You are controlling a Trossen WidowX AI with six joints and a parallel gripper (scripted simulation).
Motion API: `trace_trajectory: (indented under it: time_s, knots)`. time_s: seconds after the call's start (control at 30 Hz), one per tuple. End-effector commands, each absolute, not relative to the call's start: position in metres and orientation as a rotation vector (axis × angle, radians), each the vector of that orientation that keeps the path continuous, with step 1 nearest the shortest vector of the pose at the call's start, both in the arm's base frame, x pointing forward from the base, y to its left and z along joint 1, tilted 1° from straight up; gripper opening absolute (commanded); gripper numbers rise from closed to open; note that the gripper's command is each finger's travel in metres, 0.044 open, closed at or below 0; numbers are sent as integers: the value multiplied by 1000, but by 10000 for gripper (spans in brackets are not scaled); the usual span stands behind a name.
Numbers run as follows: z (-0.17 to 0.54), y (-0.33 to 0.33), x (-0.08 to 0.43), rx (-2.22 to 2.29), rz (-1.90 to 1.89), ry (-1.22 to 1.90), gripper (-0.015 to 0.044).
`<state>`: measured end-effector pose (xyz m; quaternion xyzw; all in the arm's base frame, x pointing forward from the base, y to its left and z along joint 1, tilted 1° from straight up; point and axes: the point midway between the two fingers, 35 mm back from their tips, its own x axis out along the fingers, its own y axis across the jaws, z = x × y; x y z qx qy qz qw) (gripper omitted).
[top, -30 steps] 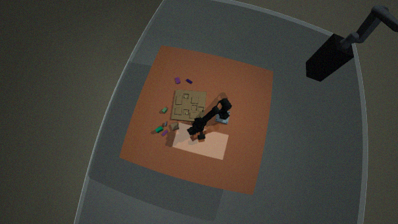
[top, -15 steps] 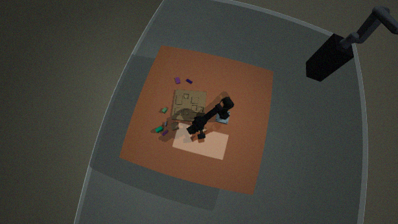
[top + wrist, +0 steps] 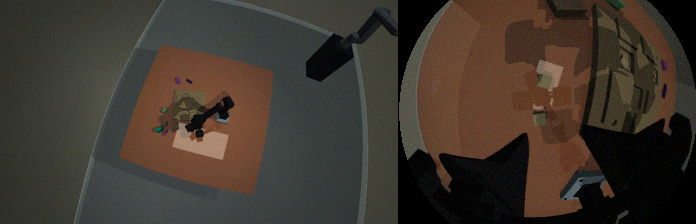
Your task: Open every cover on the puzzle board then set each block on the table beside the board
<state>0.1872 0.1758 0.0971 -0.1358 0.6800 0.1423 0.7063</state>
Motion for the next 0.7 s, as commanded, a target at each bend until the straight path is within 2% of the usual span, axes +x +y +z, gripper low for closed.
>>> trace_trajectory:
  time_s: [0.0, 0.2, 0.67]
  knots:
    - [102, 170, 204, -272, 284, 1496, 151]
    - [106, 159, 225, -209, 243, 1491, 0]
    - [112, 124, 274, -281, 297, 1479, 0]
